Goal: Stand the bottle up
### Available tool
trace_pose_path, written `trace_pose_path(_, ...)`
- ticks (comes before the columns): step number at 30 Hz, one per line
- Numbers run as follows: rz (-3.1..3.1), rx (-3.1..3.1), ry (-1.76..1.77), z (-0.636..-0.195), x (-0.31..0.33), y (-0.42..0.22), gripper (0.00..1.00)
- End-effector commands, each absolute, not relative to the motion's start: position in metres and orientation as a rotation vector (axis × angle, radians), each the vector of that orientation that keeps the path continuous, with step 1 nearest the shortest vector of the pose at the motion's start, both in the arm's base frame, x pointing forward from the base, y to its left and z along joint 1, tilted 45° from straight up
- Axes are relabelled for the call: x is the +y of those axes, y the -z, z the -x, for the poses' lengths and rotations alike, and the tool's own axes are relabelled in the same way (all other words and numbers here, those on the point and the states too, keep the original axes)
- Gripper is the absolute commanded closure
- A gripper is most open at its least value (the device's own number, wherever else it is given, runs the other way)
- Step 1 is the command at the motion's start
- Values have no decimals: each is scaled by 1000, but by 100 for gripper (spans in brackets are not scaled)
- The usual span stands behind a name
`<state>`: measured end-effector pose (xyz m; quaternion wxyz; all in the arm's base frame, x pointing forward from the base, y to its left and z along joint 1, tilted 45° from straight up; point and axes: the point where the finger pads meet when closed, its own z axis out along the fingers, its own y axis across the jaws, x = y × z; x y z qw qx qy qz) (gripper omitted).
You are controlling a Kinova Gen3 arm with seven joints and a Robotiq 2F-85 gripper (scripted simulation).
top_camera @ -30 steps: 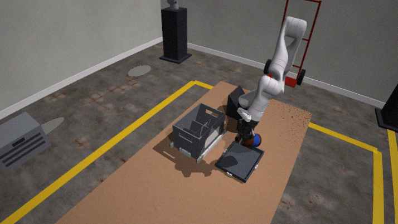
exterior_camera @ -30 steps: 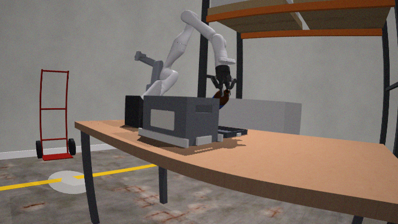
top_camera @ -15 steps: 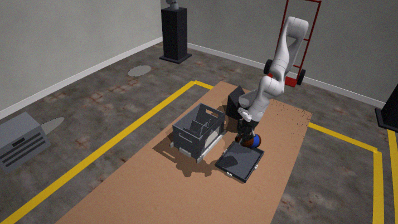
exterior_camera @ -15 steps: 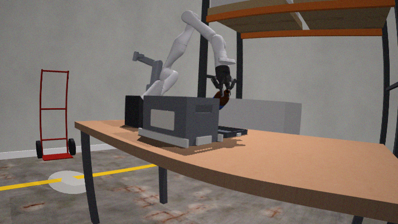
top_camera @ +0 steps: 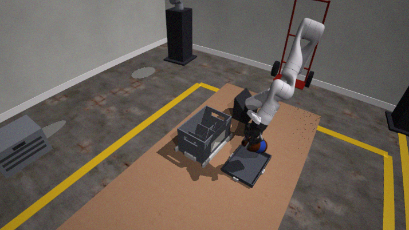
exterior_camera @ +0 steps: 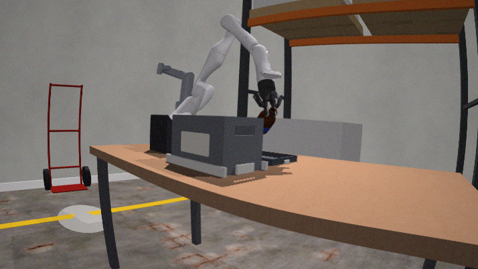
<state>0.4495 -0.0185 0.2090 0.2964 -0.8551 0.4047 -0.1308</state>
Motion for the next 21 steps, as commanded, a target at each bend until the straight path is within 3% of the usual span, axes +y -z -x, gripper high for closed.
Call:
trace_pose_path(1,2284,1080,366,-449,-19,-210,100)
trace_pose_path(21,2284,1101,424,-448,-20,-211,100)
